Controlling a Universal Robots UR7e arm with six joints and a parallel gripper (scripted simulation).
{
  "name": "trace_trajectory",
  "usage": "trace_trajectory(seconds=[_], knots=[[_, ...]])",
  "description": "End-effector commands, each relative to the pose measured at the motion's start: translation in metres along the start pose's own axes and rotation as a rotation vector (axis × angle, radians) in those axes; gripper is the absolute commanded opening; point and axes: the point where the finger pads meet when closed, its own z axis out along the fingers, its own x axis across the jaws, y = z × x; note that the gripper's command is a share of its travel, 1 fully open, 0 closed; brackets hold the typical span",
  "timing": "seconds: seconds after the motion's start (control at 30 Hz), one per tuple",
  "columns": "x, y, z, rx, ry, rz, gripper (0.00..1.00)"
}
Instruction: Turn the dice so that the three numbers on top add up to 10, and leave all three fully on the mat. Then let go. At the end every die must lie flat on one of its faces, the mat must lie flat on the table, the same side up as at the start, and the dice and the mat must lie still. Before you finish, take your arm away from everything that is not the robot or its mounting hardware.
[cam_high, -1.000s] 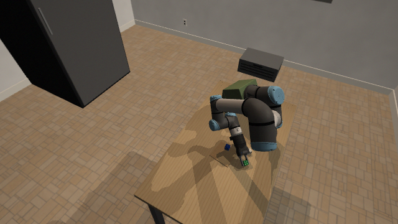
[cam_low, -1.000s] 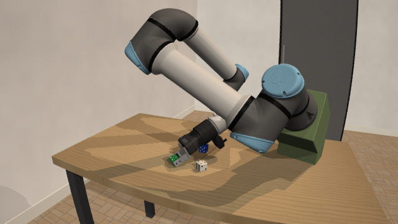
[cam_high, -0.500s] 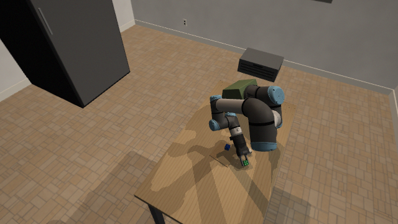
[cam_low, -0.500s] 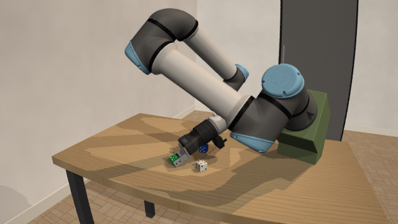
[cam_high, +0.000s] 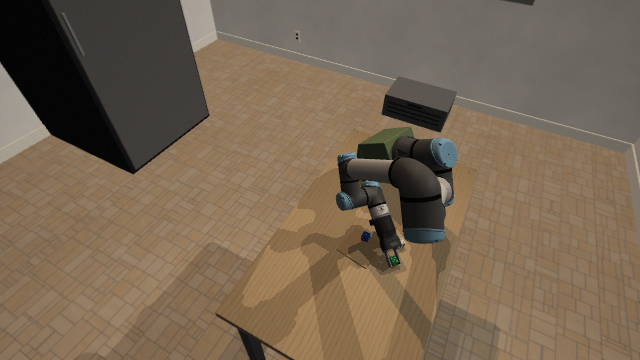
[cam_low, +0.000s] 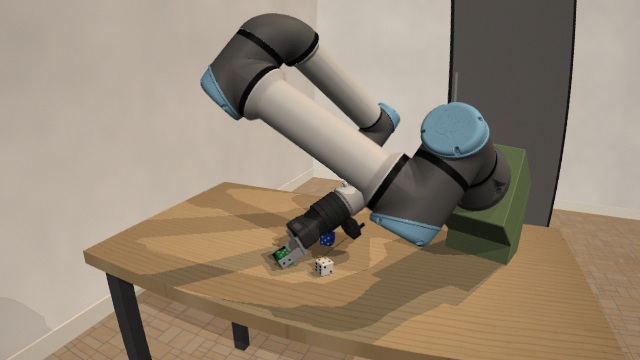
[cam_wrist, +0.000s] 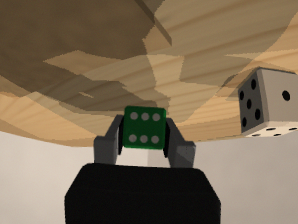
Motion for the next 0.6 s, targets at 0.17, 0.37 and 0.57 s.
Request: trace_trajectory(seconds=[0.17,0.37,0.57], knots=[[-0.0002,0.0004,-0.0001,-0.001,0.000,0.000,0.87],[-0.0002,0.0004,-0.0001,-0.001,0.000,0.000,0.87],[-0.0002,0.0004,-0.0001,-0.001,0.000,0.000,0.87]])
